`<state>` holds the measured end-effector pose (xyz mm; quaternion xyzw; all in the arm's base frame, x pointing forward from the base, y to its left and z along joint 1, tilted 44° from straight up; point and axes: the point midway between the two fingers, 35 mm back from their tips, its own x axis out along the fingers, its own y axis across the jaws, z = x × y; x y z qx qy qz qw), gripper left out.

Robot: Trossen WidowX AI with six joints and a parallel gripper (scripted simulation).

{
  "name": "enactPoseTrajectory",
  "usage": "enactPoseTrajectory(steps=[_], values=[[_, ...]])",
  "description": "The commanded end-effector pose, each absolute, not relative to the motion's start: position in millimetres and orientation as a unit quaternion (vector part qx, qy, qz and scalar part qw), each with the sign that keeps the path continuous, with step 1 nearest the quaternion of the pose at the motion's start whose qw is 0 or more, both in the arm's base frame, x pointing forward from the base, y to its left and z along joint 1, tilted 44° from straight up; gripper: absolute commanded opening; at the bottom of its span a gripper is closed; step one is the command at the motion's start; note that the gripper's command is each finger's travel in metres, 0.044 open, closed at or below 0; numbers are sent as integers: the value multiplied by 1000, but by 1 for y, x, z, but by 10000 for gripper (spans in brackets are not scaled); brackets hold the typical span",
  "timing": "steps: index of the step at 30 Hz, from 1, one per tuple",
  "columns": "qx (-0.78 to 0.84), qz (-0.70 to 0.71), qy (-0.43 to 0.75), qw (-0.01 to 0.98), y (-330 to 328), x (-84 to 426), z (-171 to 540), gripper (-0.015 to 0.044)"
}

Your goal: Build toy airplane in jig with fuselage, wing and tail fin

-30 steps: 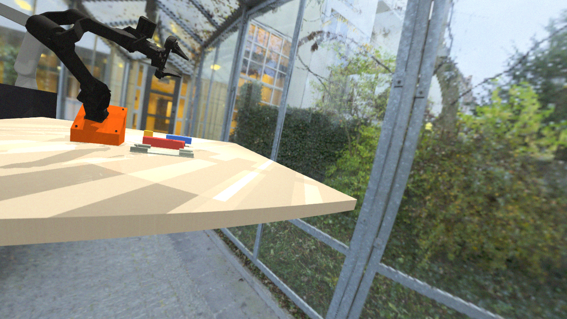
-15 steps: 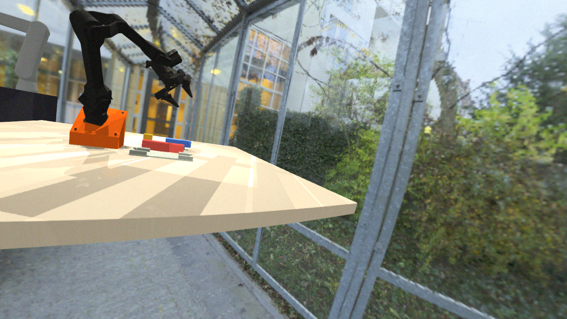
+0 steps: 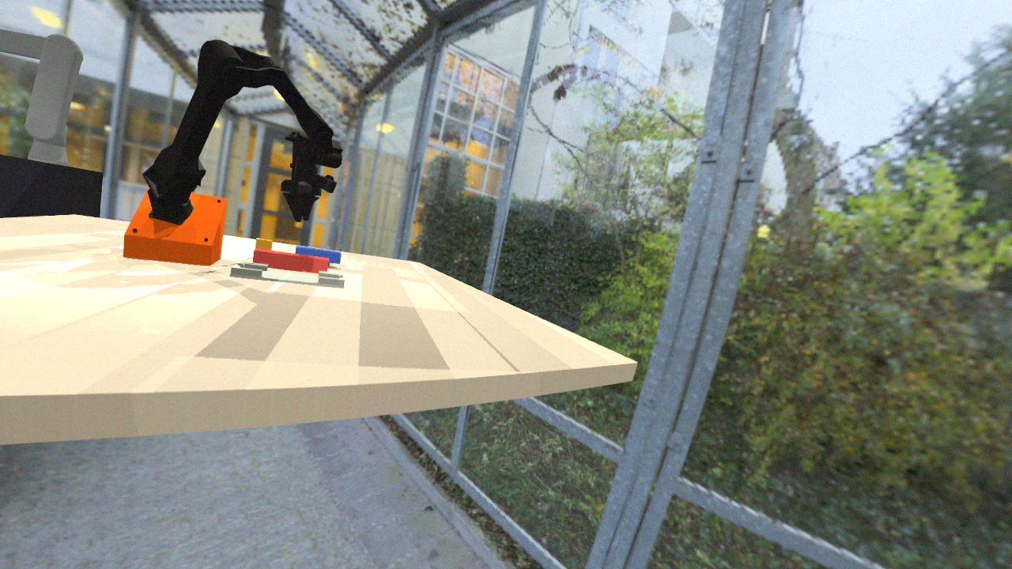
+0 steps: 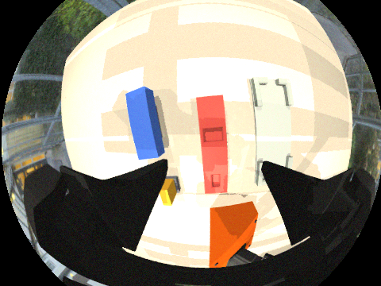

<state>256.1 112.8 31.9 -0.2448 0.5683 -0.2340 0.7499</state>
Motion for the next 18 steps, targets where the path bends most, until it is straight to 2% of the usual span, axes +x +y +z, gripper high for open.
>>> enactPoseTrajectory(steps=[1,8,12,18], values=[[-287,-225,615,700,105,251,27,440],[-287,-225,615,700,103,251,25,440],[-287,-226,614,700,71,258,-10,440],[-287,-226,614,700,65,259,-15,440]])
